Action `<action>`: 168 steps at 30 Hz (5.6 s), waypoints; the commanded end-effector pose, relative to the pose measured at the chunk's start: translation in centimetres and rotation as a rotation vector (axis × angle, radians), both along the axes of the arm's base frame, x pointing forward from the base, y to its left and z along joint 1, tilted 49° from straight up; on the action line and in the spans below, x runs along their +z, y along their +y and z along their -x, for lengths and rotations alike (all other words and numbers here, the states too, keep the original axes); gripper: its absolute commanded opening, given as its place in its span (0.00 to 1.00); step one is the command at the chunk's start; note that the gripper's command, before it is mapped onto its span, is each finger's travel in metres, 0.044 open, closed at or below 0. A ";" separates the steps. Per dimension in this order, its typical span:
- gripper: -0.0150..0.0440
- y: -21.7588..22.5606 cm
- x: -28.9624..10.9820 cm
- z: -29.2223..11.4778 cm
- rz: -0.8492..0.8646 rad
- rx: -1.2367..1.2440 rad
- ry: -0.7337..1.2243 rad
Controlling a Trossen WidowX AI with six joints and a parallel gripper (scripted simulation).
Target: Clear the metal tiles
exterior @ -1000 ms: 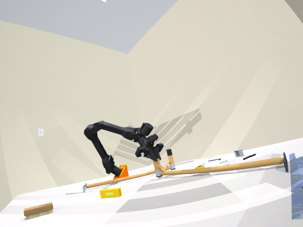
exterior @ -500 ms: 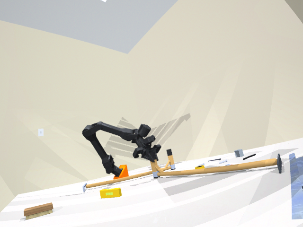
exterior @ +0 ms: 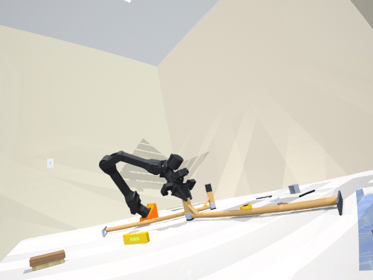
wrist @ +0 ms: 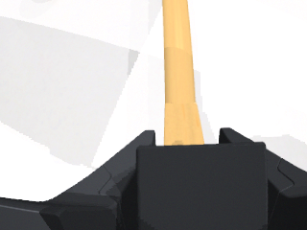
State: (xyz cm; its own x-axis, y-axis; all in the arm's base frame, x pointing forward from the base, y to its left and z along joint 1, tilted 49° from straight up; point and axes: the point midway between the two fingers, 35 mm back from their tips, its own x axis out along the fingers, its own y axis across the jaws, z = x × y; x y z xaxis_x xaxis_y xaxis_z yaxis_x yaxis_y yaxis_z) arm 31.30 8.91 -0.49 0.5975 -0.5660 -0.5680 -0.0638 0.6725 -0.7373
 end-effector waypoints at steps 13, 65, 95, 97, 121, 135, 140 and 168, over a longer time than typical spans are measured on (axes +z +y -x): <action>0.25 -1.4 1.8 0.2 -0.001 -0.006 -0.014; 0.25 -3.5 3.9 -4.6 0.003 -0.018 -0.033; 0.25 -3.5 3.7 -8.2 0.005 -0.019 -0.039; 0.25 -3.4 3.6 -8.4 0.005 -0.019 -0.039; 0.25 -3.1 3.4 -11.1 0.005 -0.020 -0.040; 0.25 -2.9 3.4 -12.9 0.004 -0.020 -0.041; 0.25 -2.9 3.4 -13.6 0.004 -0.020 -0.041; 0.25 -2.7 3.2 -17.2 0.004 -0.020 -0.043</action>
State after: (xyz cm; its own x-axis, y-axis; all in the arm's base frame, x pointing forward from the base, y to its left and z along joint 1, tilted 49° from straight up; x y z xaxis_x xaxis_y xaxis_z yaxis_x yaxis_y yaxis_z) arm 47.74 5.87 2.46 0.6010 -0.5877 -0.5417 -0.0190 0.6670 -0.7448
